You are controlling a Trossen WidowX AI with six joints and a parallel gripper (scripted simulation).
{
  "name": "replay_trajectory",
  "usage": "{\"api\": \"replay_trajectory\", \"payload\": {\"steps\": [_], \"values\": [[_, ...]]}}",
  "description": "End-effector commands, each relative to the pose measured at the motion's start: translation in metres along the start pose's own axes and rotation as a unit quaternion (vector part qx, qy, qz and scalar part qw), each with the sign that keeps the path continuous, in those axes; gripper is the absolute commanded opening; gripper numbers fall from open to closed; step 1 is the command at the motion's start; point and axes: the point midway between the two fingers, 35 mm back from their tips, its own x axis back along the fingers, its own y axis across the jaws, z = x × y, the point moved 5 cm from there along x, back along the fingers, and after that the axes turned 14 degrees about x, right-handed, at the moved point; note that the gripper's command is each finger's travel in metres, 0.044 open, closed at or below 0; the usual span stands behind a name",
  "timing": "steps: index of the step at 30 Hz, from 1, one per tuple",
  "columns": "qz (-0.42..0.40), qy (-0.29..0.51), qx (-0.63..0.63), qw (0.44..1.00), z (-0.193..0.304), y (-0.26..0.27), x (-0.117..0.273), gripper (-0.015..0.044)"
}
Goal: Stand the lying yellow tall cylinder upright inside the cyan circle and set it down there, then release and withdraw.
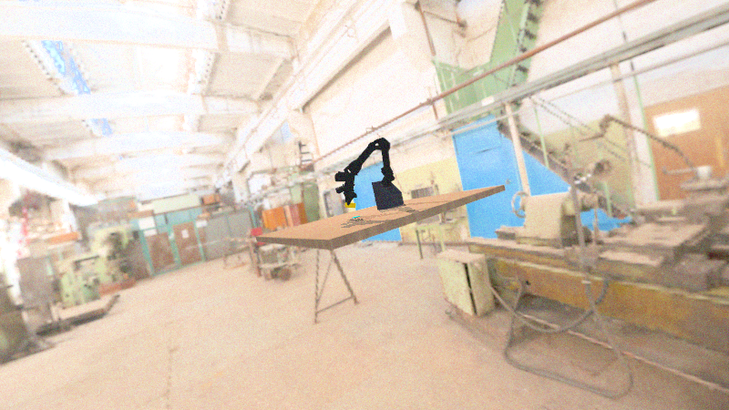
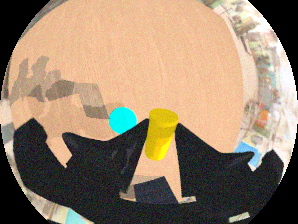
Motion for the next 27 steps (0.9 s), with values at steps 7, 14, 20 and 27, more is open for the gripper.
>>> {"api": "replay_trajectory", "payload": {"steps": [7, 14, 20, 27], "values": [[0.024, -0.02, 0.002, 1.0, 0.004, 0.001, -0.007, 0.0105], [0.039, -0.037, 0.003, 0.999, 0.005, 0.002, -0.011, 0.0105], [0.051, -0.052, 0.004, 0.997, 0.006, 0.003, -0.015, 0.0105], [0.064, -0.07, 0.005, 0.995, 0.007, 0.004, -0.018, 0.0105]]}}
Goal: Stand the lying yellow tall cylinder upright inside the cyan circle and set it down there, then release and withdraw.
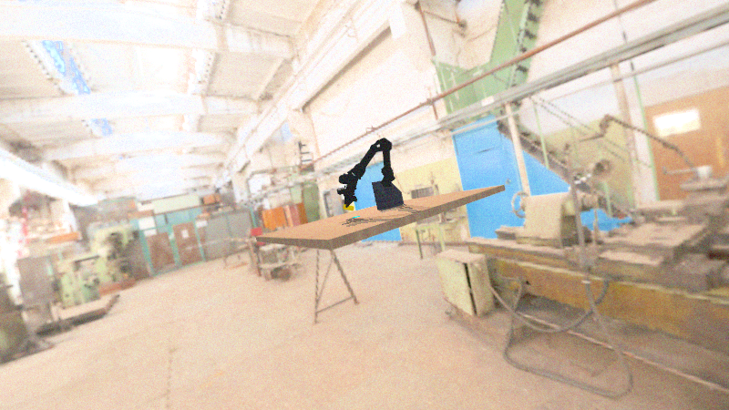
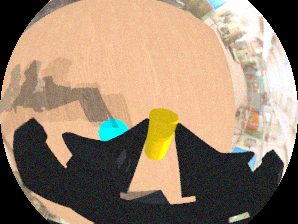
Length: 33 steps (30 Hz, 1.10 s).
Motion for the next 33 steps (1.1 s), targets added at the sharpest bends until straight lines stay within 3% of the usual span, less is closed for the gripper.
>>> {"api": "replay_trajectory", "payload": {"steps": [1, 33], "values": [[0.009, -0.009, -0.001, 1.0, 0.003, 0.0009, -0.0018, 0.0105], [0.057, -0.102, -0.009, 0.993, 0.0103, 0.0089, -0.0084, 0.0105]]}}
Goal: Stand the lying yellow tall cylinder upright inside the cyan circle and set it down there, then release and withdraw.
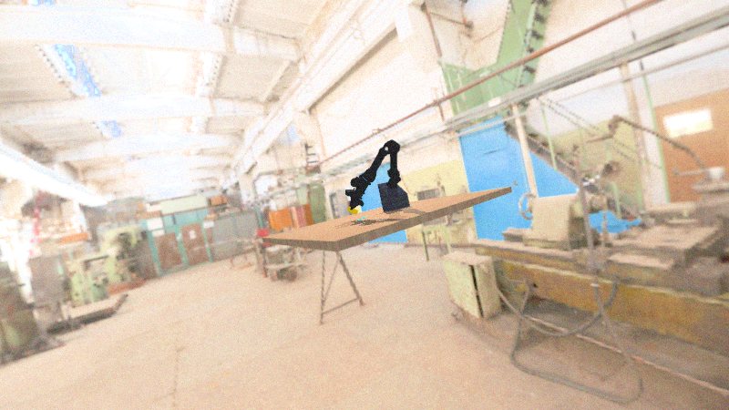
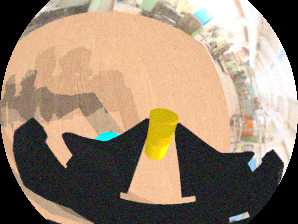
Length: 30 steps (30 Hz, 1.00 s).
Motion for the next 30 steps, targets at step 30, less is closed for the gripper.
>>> {"api": "replay_trajectory", "payload": {"steps": [30], "values": [[0.033, -0.104, -0.026, 0.994, 0.0105, 0.0084, 0.0063, 0.0105]]}}
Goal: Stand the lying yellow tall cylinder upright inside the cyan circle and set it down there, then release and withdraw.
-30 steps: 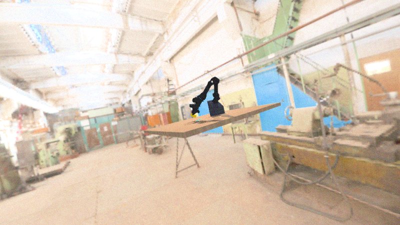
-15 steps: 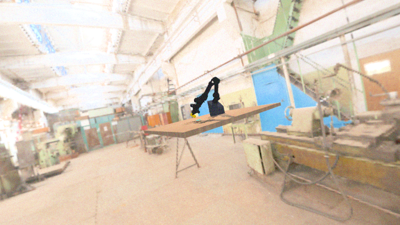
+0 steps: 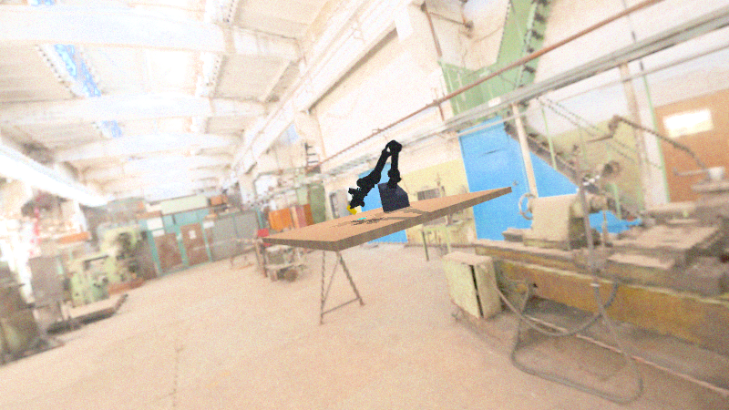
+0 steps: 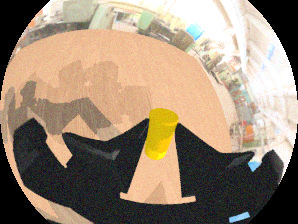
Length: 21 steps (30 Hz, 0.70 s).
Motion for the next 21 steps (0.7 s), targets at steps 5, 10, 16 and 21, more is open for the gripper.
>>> {"api": "replay_trajectory", "payload": {"steps": [5, 10, 16, 21], "values": [[0.006, -0.025, -0.01, 1.0, 0.003, 0.001, 0.004, 0.0105], [0.009, -0.042, -0.016, 0.999, 0.004, 0.002, 0.007, 0.0105], [0.011, -0.062, -0.023, 0.998, 0.006, 0.003, 0.01, 0.0105], [0.013, -0.078, -0.03, 0.996, 0.006, 0.004, 0.013, 0.0105]]}}
